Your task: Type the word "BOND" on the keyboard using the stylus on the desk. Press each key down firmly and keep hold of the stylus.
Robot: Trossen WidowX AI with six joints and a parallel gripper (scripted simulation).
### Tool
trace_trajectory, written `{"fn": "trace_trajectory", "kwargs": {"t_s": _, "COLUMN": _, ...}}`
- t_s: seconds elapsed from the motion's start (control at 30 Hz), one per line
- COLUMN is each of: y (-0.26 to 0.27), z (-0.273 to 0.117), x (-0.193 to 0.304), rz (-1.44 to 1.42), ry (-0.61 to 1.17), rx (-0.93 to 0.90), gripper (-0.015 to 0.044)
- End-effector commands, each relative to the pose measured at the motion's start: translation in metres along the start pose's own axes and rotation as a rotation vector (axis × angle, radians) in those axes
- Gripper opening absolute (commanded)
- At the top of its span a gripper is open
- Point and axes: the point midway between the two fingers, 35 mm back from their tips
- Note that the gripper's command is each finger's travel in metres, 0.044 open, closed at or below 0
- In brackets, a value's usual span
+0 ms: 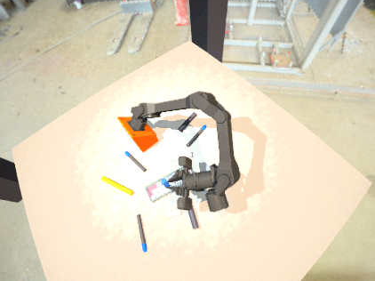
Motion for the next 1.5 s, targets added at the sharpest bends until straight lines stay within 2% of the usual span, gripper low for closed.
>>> {"fn": "trace_trajectory", "kwargs": {"t_s": 0.0, "y": 0.0, "z": 0.003, "x": -0.002, "rz": 0.004, "ry": 0.001, "rx": -0.006, "gripper": 0.0081}}
{"fn": "trace_trajectory", "kwargs": {"t_s": 1.47, "y": 0.0, "z": 0.008, "x": -0.012, "rz": 0.004, "ry": 0.001, "rx": -0.006, "gripper": 0.0081}}
Point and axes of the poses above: the point midway between the two fingers, 35 mm back from their tips, its own z axis out along the fingers, its own y axis across the jaws, x = y × z, and after that the axes turned 2 degrees about z, right-handed
